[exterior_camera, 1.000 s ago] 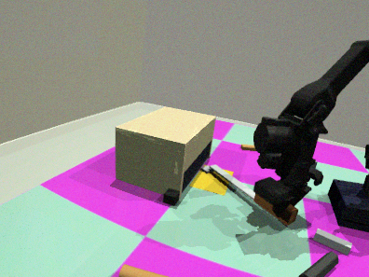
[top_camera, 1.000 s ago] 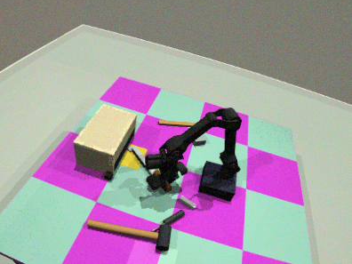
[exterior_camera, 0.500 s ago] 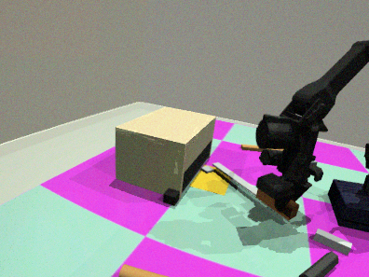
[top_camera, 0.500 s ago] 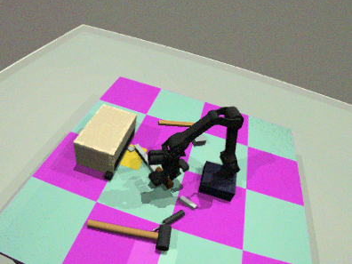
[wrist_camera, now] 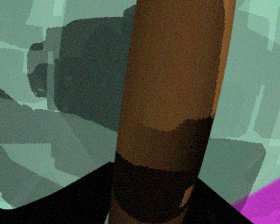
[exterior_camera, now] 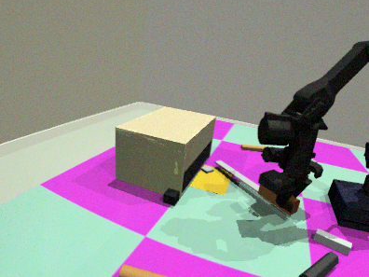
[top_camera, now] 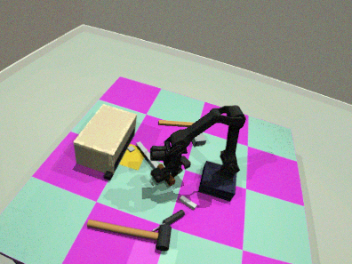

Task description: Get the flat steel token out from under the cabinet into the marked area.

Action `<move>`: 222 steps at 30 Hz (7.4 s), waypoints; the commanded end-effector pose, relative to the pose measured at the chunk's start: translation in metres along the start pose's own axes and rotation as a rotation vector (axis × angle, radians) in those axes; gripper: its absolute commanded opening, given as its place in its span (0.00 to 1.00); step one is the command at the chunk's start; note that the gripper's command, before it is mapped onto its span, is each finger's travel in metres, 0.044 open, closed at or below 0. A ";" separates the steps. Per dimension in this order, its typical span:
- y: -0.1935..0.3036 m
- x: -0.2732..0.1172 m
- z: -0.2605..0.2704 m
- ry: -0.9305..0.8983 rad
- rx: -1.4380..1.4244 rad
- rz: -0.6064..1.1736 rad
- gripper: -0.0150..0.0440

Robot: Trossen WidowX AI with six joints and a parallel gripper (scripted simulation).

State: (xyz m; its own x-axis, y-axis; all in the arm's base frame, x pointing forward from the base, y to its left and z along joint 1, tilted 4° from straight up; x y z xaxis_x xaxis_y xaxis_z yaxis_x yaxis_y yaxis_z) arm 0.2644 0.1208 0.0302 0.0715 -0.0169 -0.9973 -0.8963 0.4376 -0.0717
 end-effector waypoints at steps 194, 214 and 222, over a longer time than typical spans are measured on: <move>-0.072 -0.003 -0.186 0.008 -0.007 -0.020 0.25; -0.079 -0.004 -0.205 0.010 -0.007 -0.020 0.25; -0.082 -0.004 -0.213 0.010 -0.007 -0.021 0.25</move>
State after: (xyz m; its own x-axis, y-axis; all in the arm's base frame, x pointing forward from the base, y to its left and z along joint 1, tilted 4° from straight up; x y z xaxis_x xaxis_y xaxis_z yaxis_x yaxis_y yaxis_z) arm 0.2409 -0.1013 0.0332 0.0717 -0.0308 -0.9969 -0.8971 0.4348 -0.0780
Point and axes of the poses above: the point midway between the two fingers, 35 mm back from their tips, its own x axis out along the fingers, its own z axis across the jaws, y = z × x, the point moved 1 cm from there along -x, back along the fingers, and after that the axes turned 11 degrees about -x, right-handed, at the moved point
